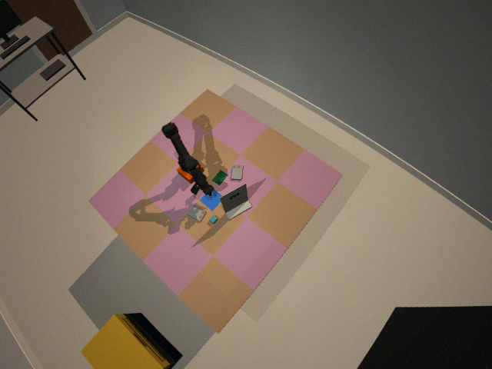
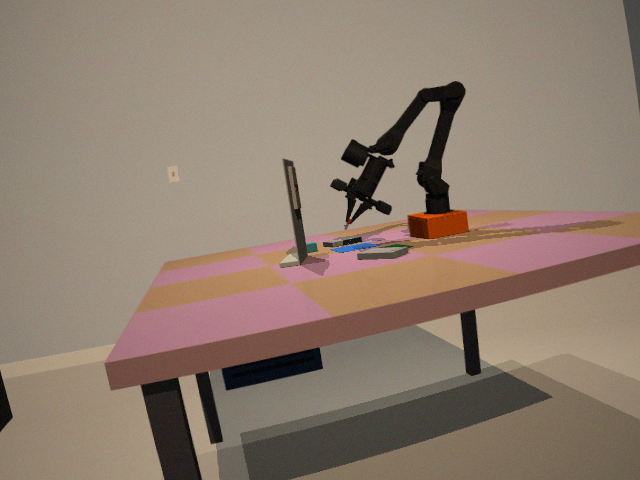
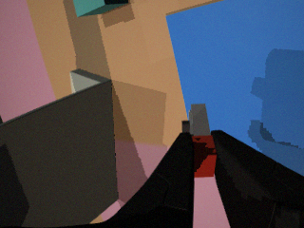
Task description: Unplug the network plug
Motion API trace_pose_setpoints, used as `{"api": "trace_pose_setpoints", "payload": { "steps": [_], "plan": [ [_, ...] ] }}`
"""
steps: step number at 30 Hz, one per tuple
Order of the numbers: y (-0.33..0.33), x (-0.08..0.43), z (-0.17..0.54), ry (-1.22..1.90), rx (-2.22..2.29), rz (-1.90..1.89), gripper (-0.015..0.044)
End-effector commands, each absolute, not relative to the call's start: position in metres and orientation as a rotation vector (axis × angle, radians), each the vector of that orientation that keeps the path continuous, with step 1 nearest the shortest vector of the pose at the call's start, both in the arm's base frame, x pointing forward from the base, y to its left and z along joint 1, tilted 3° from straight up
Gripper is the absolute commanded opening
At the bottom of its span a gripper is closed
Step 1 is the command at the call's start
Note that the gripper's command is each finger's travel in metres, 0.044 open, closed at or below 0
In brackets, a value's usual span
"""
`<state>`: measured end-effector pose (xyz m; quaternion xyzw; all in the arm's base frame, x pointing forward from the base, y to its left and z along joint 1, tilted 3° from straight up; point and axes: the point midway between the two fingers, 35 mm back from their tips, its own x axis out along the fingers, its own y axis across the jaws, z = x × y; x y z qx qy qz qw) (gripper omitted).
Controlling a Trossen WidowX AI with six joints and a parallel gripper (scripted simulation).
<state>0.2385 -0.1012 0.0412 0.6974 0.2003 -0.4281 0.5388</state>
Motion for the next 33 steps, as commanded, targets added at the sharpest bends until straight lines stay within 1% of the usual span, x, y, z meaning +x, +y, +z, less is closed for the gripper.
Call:
{"api": "trace_pose_setpoints", "payload": {
  "steps": [1, 33],
  "plan": [
    [-0.1, 0.239, 0.036, 0.482, 1.66, -1.015, 0.0],
    [-0.099, 0.24, 0.0, 0.482, 1.661, -1.015, 0.0]
  ]
}}
